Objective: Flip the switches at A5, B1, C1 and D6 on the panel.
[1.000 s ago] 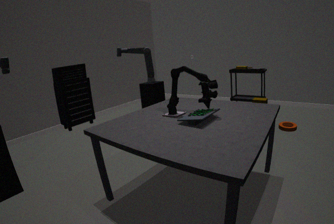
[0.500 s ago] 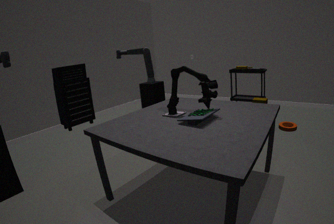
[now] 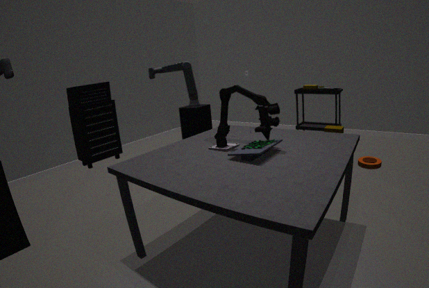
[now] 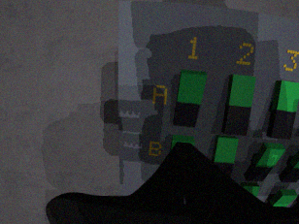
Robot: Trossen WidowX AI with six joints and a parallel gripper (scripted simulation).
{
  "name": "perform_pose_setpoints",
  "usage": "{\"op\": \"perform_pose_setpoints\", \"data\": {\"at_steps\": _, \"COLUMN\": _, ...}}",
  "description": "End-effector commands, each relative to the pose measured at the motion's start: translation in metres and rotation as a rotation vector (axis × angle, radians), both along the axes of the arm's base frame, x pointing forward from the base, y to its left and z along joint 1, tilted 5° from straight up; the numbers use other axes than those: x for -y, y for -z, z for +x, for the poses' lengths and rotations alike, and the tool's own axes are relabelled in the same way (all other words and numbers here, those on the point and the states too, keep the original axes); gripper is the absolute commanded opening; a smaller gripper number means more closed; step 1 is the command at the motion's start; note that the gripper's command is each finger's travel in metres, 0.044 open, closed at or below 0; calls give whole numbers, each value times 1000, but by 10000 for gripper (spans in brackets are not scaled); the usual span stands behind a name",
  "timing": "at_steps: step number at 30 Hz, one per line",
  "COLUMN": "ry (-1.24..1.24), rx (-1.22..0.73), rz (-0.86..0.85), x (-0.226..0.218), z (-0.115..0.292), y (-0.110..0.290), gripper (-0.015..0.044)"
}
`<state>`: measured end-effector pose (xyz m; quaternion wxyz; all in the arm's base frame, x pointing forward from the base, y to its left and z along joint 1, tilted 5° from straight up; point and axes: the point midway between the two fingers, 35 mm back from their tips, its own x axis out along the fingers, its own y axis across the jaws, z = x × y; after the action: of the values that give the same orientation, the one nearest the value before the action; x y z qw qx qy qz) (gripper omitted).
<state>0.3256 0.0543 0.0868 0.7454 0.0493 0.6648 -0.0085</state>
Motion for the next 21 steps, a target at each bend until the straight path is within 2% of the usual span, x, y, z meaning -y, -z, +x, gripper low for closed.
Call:
{"op": "perform_pose_setpoints", "data": {"at_steps": 1, "ry": 3, "rx": -4, "rz": 1, "x": 0, "z": -1, "y": 2, "gripper": 0}}
{"op": "perform_pose_setpoints", "data": {"at_steps": 21, "ry": 3, "rx": -4, "rz": 1, "x": 0, "z": -1, "y": 5, "gripper": 0}}
